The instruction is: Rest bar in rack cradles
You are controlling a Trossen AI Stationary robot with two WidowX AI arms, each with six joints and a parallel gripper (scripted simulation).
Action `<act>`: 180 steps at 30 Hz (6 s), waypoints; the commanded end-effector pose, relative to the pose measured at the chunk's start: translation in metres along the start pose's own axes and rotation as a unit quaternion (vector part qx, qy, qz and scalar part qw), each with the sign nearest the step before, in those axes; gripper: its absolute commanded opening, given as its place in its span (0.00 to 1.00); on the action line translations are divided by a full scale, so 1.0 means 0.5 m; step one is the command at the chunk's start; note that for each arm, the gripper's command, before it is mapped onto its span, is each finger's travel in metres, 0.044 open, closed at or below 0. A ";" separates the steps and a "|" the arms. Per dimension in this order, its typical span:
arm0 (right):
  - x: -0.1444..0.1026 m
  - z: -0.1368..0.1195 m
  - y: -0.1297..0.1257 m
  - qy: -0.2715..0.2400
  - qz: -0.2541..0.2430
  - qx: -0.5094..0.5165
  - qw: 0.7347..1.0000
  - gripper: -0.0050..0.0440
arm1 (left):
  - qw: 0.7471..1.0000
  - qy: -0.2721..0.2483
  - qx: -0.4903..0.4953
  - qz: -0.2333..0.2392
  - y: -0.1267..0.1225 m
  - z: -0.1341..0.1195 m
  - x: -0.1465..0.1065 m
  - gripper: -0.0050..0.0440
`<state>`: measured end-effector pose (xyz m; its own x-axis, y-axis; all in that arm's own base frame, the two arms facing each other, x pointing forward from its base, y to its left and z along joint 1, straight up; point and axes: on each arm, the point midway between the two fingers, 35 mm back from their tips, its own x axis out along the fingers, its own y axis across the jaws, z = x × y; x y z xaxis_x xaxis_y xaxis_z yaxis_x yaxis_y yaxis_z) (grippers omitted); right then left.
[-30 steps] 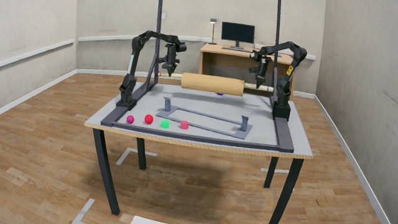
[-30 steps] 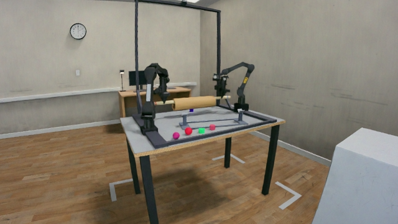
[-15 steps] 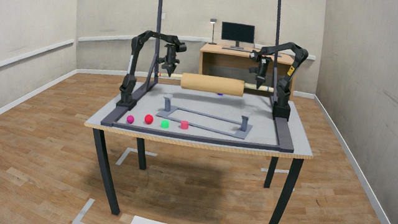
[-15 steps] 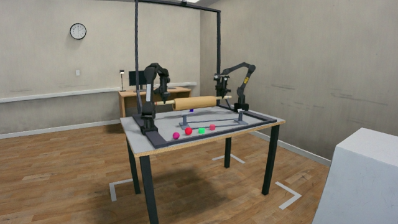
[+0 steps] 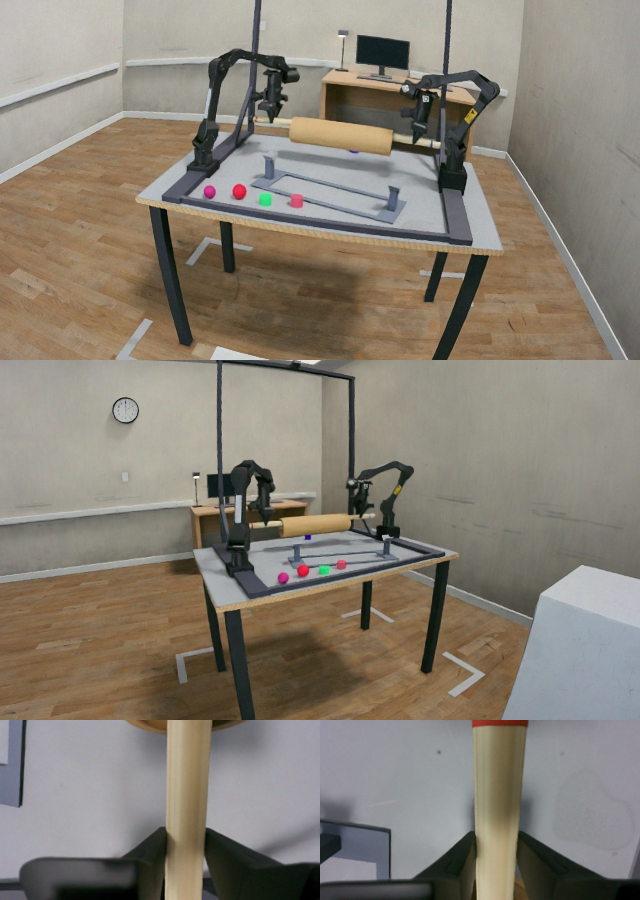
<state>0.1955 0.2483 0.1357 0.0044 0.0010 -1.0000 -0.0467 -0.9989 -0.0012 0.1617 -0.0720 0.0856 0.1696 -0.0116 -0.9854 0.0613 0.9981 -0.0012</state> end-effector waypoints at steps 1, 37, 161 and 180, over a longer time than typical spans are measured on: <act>-0.036 0.004 0.015 0.010 -0.022 0.001 1.000 0.20 | 1.000 -0.005 0.003 -0.007 0.021 0.000 -0.012 0.20; -0.054 -0.004 0.089 0.012 -0.022 0.017 1.000 0.20 | 1.000 -0.017 0.019 -0.004 0.135 0.009 -0.043 0.20; -0.065 -0.043 0.442 0.017 -0.008 0.094 0.995 0.20 | 0.996 -0.001 0.094 -0.004 0.666 -0.019 -0.066 0.20; -0.063 -0.043 0.442 0.021 -0.009 0.093 0.995 0.20 | 0.996 -0.005 0.094 0.005 0.668 -0.016 -0.073 0.20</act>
<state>0.2073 0.0243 0.1613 0.0177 0.0008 -0.9998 -0.2372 -0.9714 -0.0050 0.1700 0.2591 0.1101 0.1680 -0.0417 -0.9849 0.2523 0.9676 0.0021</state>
